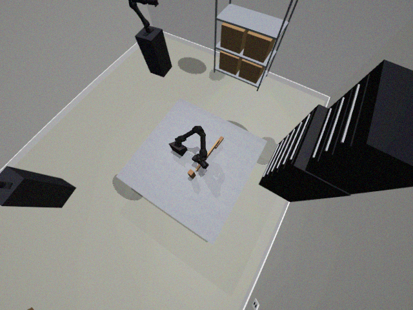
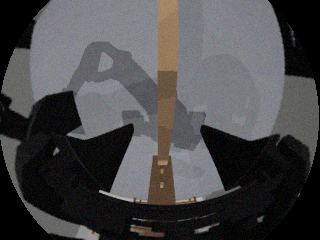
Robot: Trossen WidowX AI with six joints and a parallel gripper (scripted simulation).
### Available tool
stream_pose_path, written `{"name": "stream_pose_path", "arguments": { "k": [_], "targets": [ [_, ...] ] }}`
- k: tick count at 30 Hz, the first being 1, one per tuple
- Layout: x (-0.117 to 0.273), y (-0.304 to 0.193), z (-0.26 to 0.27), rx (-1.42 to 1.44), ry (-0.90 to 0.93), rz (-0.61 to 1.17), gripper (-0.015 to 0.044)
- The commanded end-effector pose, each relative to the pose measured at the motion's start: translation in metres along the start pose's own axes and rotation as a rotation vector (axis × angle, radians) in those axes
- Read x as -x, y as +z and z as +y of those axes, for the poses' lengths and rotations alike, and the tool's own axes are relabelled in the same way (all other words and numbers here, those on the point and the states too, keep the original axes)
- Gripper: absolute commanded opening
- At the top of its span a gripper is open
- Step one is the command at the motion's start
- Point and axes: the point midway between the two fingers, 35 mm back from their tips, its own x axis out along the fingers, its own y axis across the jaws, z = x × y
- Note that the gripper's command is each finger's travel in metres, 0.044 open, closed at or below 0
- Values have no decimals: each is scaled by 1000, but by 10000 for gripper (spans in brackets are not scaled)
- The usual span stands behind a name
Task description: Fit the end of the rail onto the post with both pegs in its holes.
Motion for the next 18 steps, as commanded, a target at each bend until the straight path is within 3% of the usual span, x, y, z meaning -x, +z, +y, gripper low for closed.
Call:
{"name": "stream_pose_path", "arguments": {
  "k": [1, 18],
  "targets": [
    [-8, 0, 2, -7, 2, -5, 440],
    [-35, 1, 3, -7, 2, -8, 440]
  ]
}}
